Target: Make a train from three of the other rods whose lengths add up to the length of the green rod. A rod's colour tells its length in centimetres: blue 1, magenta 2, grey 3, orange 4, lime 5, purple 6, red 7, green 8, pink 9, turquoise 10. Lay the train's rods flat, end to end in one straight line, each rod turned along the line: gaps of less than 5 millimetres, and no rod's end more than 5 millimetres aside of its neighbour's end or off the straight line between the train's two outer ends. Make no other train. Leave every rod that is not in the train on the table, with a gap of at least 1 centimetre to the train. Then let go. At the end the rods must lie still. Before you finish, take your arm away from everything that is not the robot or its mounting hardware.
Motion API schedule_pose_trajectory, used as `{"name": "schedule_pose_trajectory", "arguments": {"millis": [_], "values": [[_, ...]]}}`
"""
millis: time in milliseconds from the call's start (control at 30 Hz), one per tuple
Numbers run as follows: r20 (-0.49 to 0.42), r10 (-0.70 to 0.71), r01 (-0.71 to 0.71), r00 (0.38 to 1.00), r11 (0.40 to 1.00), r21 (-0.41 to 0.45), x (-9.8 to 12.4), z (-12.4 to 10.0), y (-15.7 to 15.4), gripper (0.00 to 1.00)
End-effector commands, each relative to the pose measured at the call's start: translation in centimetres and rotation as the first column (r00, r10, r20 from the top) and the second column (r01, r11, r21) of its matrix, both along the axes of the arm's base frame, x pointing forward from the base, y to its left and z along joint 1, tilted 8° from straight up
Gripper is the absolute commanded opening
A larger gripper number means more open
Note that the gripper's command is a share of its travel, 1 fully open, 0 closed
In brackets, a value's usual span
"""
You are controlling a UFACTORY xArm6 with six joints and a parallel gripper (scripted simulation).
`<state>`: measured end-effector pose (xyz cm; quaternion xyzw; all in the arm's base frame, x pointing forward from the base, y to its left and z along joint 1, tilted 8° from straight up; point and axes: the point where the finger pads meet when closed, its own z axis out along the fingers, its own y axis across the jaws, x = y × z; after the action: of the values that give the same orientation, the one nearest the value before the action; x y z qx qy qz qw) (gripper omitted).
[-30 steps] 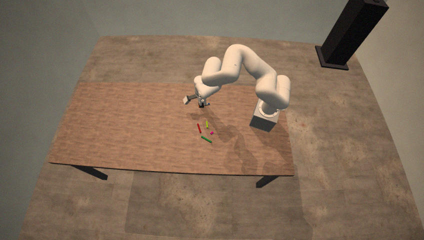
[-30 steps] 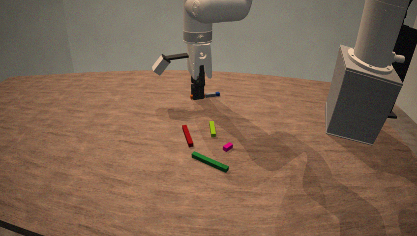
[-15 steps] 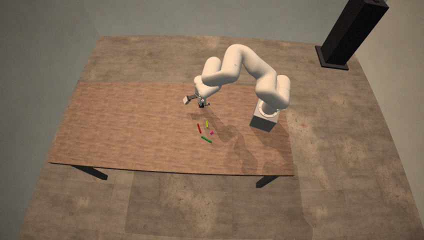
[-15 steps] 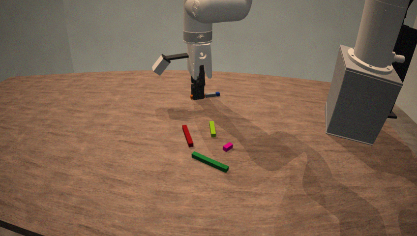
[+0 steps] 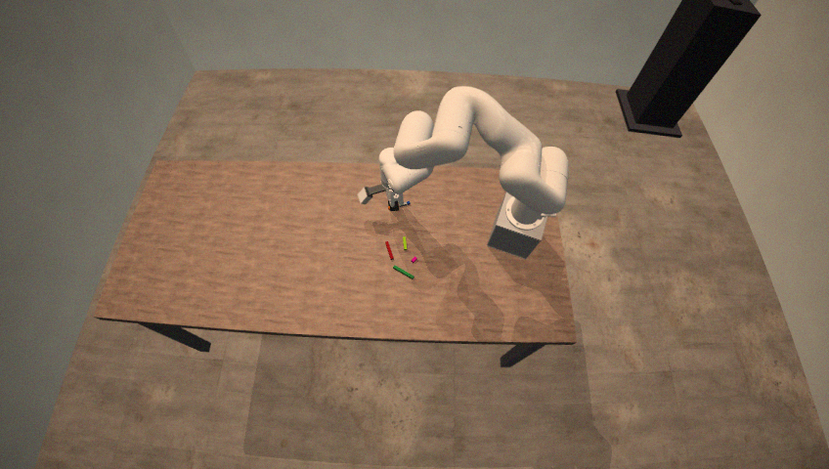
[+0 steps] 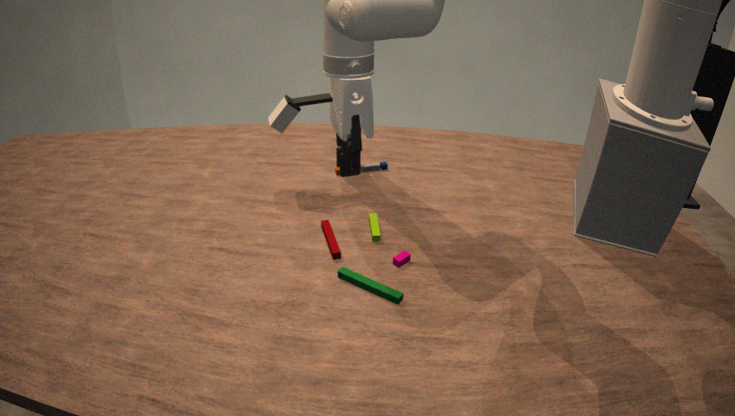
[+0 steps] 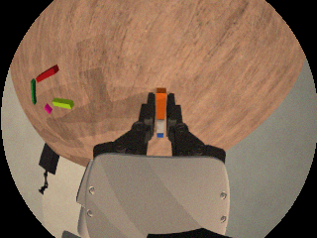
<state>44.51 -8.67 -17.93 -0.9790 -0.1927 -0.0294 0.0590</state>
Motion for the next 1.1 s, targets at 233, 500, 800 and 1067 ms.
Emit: {"name": "schedule_pose_trajectory", "arguments": {"millis": [233, 500, 800, 1067], "values": [[0.003, 0.0, 0.0, 1.0, 1.0, -0.001, 0.2, 0.1, 0.0, 0.24], [0.003, 0.0, 0.0, 1.0, 1.0, -0.001, 0.2, 0.1, 0.0, 0.24], [0.003, 0.0, 0.0, 1.0, 1.0, -0.001, 0.1, 1.2, -0.2, 0.24], [0.003, 0.0, 0.0, 1.0, 1.0, -0.001, 0.0, 5.1, -0.7, 0.24]]}}
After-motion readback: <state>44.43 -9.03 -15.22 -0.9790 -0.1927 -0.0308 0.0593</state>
